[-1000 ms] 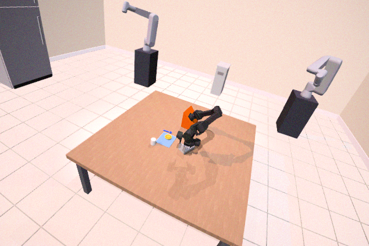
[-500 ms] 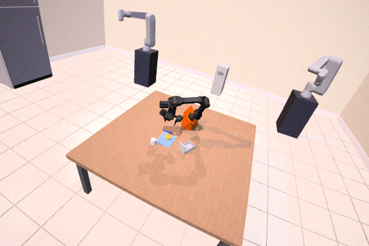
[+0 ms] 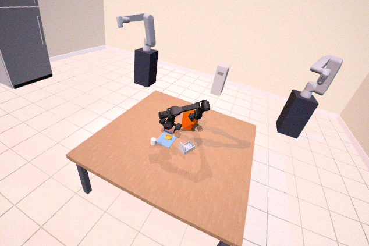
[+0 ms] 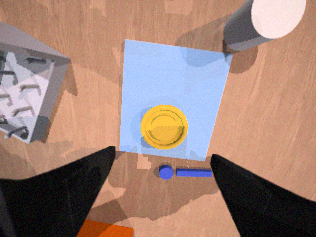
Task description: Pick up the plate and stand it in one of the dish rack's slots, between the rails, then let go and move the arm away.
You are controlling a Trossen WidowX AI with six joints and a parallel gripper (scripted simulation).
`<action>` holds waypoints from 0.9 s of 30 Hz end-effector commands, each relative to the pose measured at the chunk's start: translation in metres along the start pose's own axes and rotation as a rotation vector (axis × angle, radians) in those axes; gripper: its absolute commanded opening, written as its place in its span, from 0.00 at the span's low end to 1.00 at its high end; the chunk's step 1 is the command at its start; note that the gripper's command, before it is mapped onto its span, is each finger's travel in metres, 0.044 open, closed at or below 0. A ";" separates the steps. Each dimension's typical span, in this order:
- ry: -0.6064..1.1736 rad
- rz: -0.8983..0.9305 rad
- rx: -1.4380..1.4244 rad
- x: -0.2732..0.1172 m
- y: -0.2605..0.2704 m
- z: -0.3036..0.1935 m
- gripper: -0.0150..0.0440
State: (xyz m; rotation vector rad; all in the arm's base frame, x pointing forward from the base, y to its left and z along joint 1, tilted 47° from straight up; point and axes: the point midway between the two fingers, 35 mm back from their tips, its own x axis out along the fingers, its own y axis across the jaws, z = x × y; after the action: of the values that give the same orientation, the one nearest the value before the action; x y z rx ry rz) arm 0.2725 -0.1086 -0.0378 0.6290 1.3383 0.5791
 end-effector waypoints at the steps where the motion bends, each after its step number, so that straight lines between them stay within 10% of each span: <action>1: -0.014 0.002 0.007 0.018 0.001 -0.003 0.93; 27: -0.014 0.002 0.007 0.054 -0.002 0.000 0.93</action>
State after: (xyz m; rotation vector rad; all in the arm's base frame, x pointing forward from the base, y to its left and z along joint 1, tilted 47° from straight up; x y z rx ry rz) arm 0.2814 -0.0778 -0.0706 0.6225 1.3199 0.5690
